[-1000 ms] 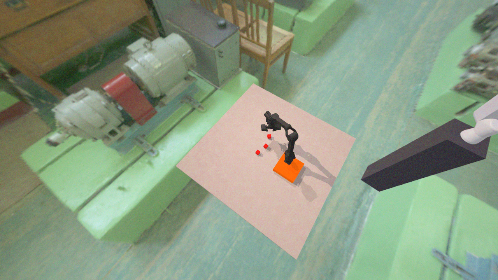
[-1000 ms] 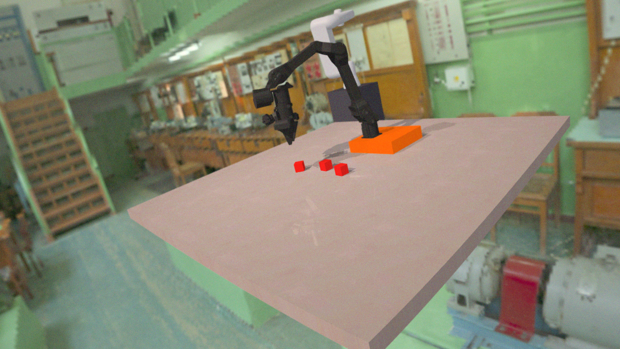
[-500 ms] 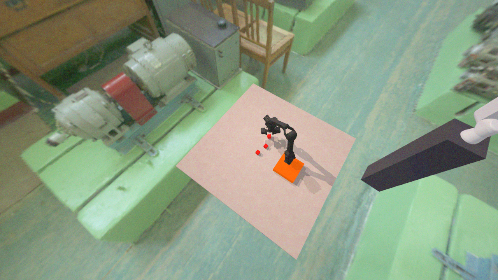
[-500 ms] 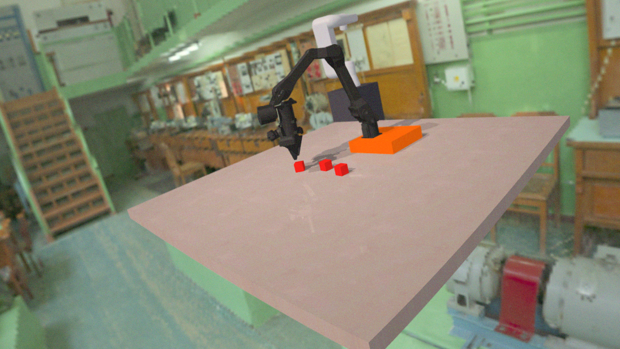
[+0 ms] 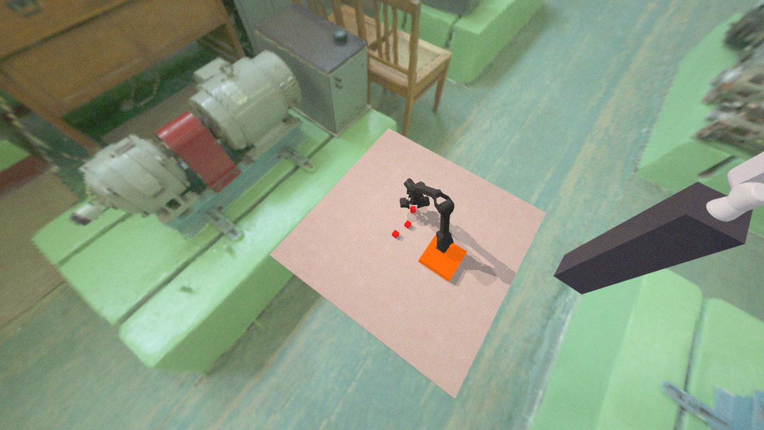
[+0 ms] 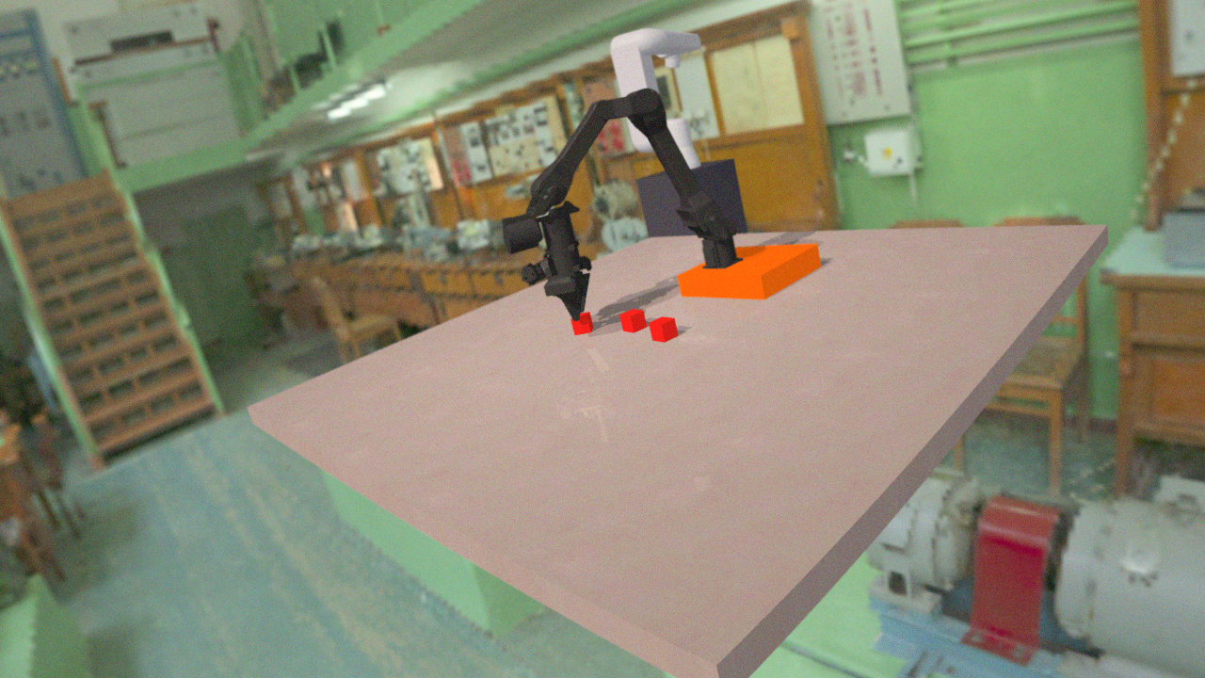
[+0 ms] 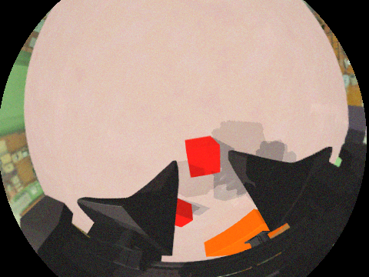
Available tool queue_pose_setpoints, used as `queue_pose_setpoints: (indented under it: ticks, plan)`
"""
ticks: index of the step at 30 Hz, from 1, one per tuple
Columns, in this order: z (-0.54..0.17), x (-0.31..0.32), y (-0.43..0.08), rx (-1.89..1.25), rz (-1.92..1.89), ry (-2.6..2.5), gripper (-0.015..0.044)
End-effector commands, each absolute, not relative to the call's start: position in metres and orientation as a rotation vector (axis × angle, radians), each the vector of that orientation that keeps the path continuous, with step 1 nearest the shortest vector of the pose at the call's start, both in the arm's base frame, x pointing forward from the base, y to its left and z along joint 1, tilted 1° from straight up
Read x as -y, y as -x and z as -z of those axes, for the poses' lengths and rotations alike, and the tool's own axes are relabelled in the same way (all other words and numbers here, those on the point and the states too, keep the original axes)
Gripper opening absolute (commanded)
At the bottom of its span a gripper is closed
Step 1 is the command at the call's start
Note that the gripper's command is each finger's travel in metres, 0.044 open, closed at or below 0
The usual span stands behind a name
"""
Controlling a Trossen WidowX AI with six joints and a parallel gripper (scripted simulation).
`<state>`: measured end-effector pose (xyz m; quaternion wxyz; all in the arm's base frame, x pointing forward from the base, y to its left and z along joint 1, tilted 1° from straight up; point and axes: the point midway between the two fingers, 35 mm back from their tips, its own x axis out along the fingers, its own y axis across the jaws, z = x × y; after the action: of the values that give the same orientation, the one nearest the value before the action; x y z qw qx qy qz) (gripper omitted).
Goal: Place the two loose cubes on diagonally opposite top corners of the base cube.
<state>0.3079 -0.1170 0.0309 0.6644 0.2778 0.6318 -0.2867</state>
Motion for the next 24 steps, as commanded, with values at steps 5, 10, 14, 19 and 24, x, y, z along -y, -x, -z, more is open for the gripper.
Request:
queue_pose_setpoints:
  ticks: [5,10,14,19,24]
  plan:
    - [-0.016,0.116,-0.306,-1.434,0.65,-0.634,0.0265]
    - [-0.015,0.116,-0.306,-1.434,0.65,-0.634,0.0186]
    - [-0.015,0.116,-0.306,-1.434,0.65,-0.634,0.0105]
    - [-0.019,0.116,-0.307,-1.433,0.65,-0.634,0.0105]
    - [-0.035,0.117,-0.308,-1.433,0.65,-0.634,0.0105]
